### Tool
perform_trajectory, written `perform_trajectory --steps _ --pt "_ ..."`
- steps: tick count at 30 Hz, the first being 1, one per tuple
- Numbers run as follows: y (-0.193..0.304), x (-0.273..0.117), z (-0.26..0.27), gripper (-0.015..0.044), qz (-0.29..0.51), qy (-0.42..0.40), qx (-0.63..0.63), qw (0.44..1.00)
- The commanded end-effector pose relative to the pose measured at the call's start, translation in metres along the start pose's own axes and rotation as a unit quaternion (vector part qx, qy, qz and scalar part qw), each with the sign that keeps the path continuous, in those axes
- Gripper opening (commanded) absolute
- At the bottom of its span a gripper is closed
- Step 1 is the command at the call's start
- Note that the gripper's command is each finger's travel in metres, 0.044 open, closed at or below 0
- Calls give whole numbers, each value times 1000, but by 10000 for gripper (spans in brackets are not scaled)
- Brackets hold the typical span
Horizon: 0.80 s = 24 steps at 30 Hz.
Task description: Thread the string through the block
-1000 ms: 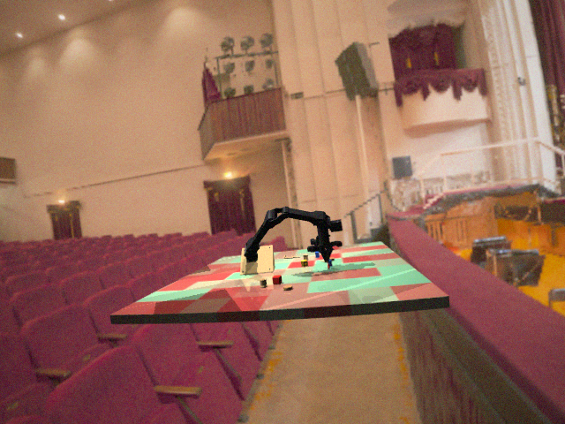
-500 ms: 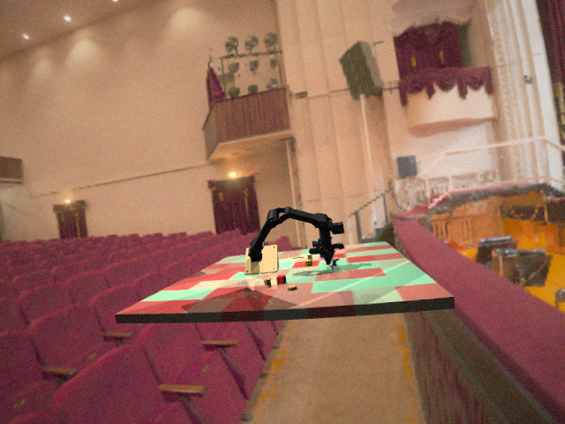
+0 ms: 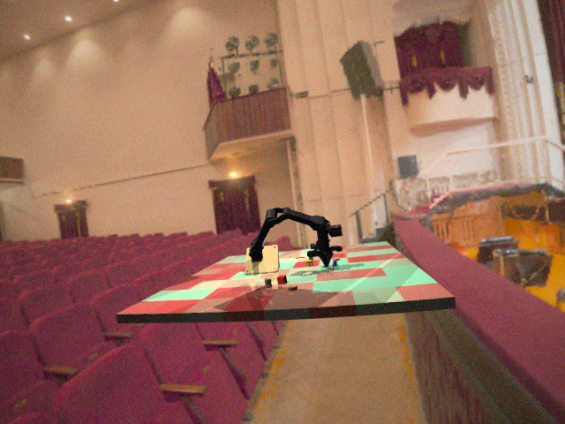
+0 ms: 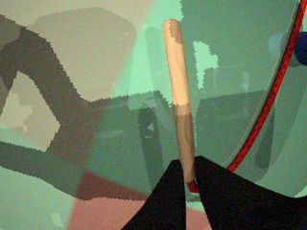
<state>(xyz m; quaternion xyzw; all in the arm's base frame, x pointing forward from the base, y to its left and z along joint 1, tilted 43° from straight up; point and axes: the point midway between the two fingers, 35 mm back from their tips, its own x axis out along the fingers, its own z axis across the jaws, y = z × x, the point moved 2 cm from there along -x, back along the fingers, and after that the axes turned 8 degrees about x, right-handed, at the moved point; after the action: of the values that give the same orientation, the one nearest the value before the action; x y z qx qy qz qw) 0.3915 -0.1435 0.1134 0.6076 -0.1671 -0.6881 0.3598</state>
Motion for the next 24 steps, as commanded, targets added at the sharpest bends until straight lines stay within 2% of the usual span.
perform_trajectory --steps 1,24 --pt "-2 2 3 0 0 0 -3 1000" --pt "-27 2 4 0 -2 1 -3 1000"
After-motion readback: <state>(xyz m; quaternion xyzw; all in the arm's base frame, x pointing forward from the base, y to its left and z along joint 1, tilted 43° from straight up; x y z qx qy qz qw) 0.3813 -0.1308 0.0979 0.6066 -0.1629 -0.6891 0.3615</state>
